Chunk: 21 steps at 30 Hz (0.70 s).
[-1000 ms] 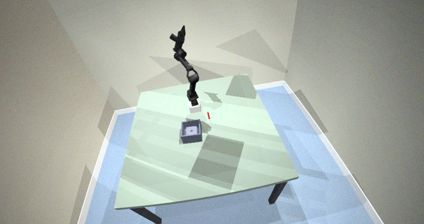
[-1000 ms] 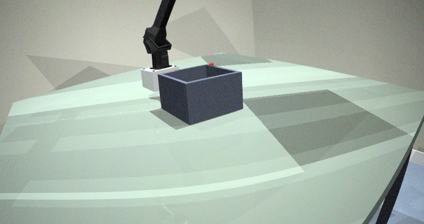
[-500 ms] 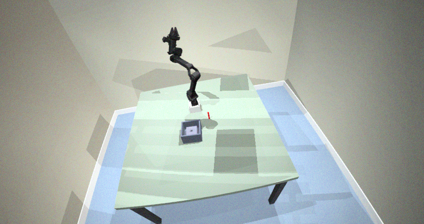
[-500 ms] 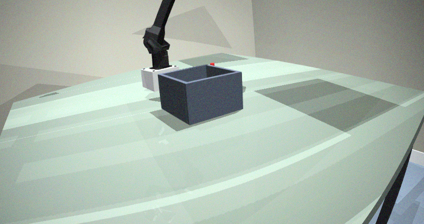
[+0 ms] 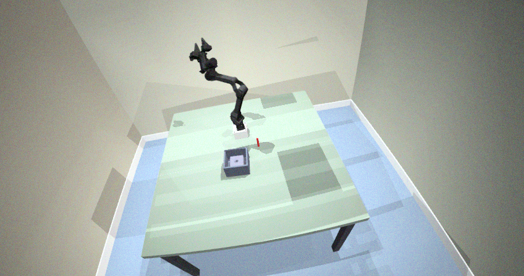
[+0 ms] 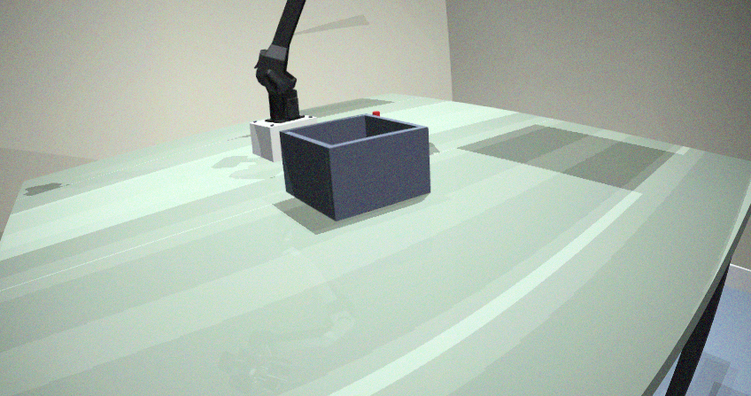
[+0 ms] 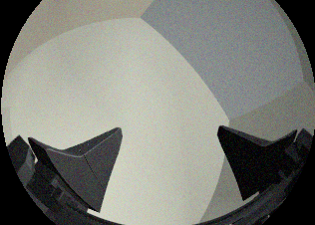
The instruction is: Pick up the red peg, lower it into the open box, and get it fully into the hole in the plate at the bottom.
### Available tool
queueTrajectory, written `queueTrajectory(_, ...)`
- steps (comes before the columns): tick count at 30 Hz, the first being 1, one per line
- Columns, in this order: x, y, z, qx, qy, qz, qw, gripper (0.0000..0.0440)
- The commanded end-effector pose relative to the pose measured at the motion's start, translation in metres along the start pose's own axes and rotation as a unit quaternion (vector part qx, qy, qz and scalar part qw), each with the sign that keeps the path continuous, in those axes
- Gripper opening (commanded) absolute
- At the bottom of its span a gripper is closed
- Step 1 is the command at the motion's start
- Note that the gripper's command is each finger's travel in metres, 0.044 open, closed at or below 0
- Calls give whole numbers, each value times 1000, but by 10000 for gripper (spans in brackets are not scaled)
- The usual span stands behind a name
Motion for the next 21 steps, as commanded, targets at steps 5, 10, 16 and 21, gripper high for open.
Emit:
queueTrajectory(5,18,35,30,-62,95,-45,993,440)
queueTrajectory(10,36,62,45,-101,162,-80,978,440)
queueTrajectory(16,64,95,57,-142,242,-123,952,440)
queueTrajectory(21,93,122,63,-172,307,-160,922,440)
Point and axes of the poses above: the point midway between the two fingers, 35 mm back from their tips, its own x axis back along the fingers, its own z axis across the jaws, y = z × x, the point moved 7 cm from there along x, back along the fingers, and after that the axes turned 9 degrees about x, right-handed, at the moved point
